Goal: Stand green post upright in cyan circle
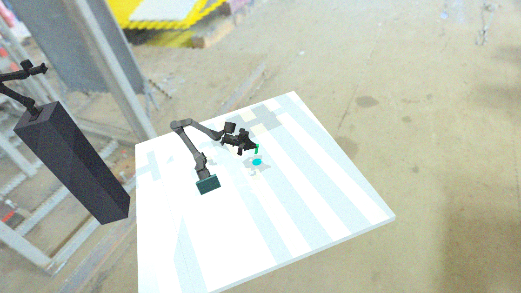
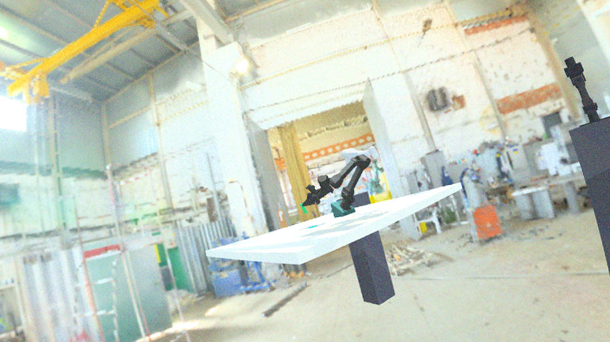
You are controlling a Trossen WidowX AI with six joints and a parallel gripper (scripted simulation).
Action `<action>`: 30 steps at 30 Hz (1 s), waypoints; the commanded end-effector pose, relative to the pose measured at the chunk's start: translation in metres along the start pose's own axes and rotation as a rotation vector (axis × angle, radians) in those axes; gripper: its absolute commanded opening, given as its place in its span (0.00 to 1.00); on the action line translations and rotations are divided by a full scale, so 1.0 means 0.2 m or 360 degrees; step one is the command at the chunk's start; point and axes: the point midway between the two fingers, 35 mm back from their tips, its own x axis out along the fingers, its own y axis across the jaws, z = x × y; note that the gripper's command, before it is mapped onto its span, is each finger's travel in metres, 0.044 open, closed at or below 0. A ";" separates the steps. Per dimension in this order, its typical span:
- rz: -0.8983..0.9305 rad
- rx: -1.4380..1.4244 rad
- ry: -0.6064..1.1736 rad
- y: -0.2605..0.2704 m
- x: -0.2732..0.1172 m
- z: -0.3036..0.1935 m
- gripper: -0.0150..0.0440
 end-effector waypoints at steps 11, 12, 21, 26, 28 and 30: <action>0.0054 0.0085 -0.0156 0.00 -0.06 0.01 0.29; 0.0059 0.0091 -0.0167 0.00 -0.07 0.01 0.29; 0.0099 0.0148 -0.0259 0.00 -0.11 0.01 0.29; 0.0123 0.0181 -0.0309 0.00 -0.13 0.02 0.29; 0.0133 0.0195 -0.0329 0.00 -0.14 0.02 0.29; 0.0143 0.0209 -0.0349 0.00 -0.15 0.02 0.29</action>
